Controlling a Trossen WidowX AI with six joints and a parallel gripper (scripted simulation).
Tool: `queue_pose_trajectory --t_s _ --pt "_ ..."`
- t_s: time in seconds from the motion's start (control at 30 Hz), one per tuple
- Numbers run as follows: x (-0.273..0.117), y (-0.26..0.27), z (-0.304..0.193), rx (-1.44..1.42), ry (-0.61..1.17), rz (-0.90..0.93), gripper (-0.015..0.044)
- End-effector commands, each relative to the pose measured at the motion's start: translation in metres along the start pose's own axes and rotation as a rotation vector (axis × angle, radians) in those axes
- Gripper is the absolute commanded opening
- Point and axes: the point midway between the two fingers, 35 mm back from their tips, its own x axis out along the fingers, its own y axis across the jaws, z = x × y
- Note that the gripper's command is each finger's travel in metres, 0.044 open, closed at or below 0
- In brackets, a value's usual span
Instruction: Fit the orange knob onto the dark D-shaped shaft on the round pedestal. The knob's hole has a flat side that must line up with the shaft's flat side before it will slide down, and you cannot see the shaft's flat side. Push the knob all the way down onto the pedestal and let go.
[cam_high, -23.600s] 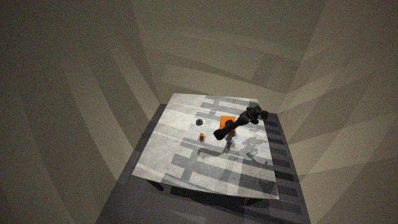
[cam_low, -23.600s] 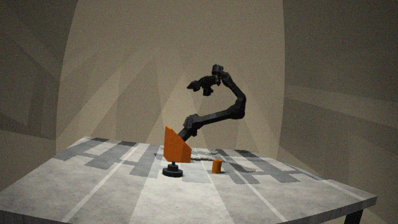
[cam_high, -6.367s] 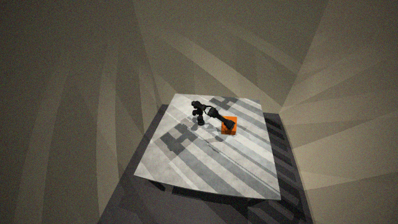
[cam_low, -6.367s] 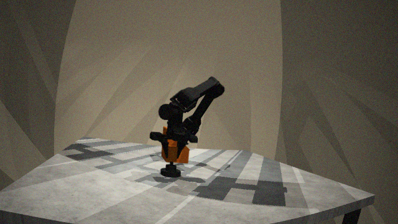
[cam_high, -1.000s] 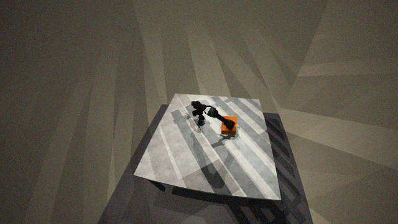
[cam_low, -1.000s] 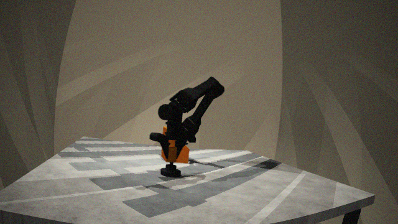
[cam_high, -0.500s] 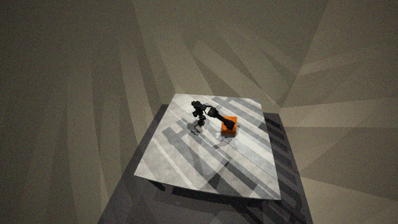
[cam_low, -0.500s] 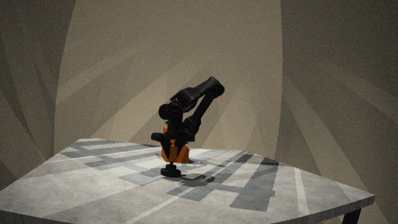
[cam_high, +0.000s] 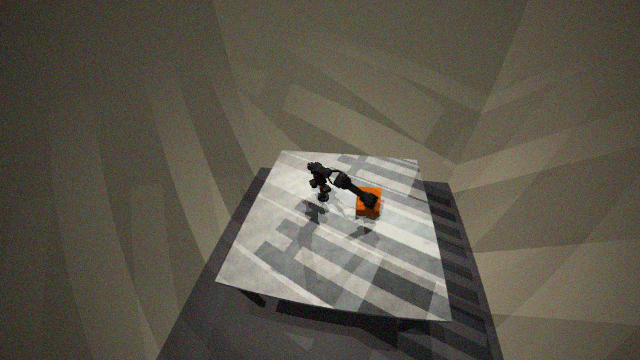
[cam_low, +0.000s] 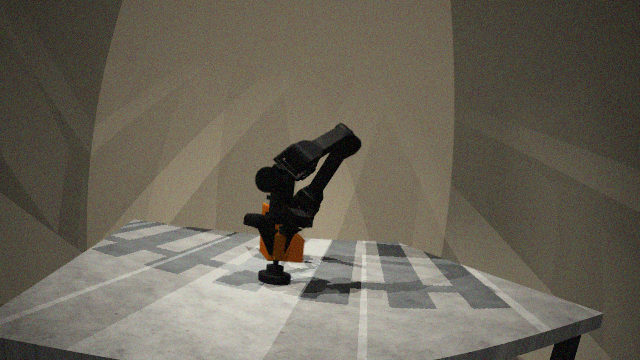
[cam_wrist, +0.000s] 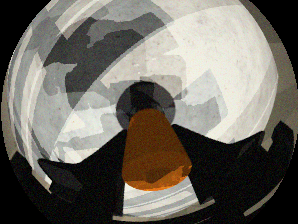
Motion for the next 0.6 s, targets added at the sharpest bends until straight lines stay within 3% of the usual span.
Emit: queue_pose_trajectory --t_s 0.0,0.57 --pt "0.0016 -0.0020 -0.0003 -0.007 -0.004 0.001 0.0000" --pt "0.0002 0.0021 -0.0017 -0.007 -0.004 0.001 0.0000"
